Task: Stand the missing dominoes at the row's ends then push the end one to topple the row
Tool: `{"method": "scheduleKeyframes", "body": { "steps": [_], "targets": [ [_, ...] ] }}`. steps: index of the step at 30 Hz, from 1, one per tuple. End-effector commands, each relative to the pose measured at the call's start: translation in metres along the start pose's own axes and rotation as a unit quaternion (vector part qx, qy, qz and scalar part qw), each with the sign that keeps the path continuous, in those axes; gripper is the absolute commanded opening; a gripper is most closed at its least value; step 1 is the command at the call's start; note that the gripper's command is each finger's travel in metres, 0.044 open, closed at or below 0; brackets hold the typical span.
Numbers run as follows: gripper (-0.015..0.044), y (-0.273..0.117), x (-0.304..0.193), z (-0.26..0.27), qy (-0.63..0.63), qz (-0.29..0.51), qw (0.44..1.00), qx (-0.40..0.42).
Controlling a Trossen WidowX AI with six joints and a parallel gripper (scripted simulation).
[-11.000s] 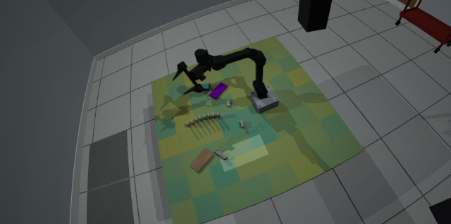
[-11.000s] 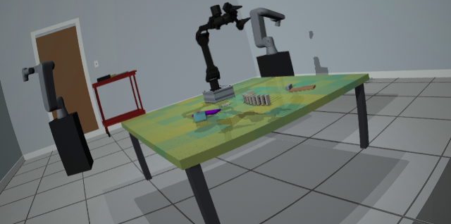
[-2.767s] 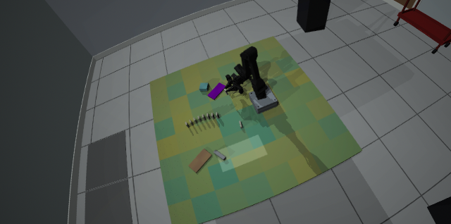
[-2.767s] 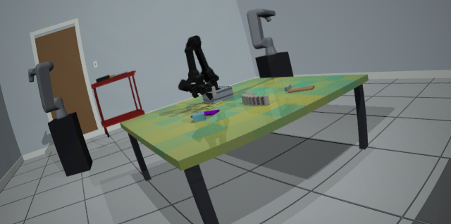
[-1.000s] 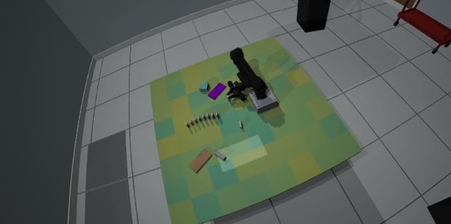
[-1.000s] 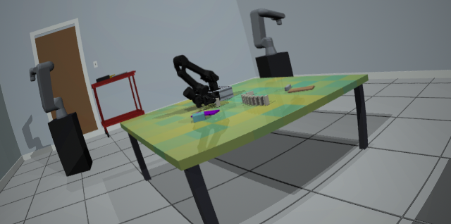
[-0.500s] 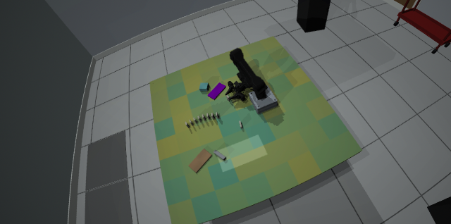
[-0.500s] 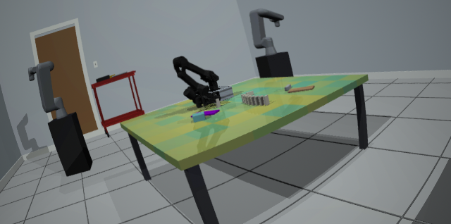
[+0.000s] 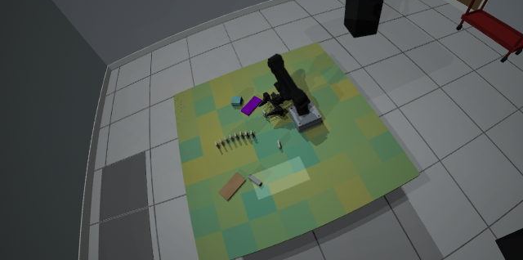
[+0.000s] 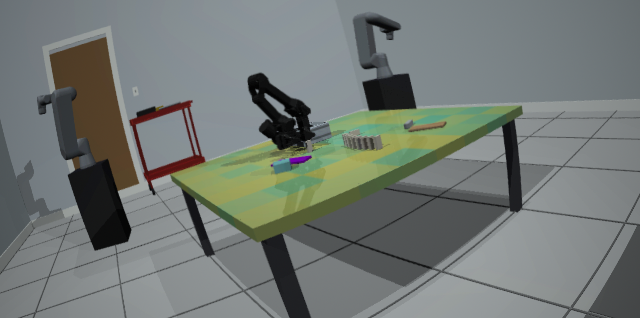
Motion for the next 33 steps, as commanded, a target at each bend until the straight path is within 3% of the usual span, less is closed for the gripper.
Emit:
{"method": "scheduleKeyframes", "body": {
  "steps": [1, 12, 17, 24, 33],
  "targets": [
    [0.044, -0.001, 0.021, -0.005, -0.001, 0.0, 1.0, 0.0],
    [0.044, 0.018, 0.026, -0.02, 0.011, 0.038, 0.999, 0.021],
    [0.044, 0.06, 0.021, -0.047, 0.064, 0.141, 0.987, 0.051],
    [0.044, 0.093, 0.031, -0.057, 0.122, 0.366, 0.92, 0.076],
    [0.044, 0.104, 0.062, -0.06, 0.064, 0.498, 0.859, 0.098]
  ]
}}
Point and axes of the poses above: the point midway between the two fingers, 35 mm back from their tips, its own y axis out along the fingers, its own z axis across the jaws, x = y × z, the point moved 5 cm from there along -y, back along the fingers, and after that the axes turned 14 degrees about -y, right-handed, at the moved point
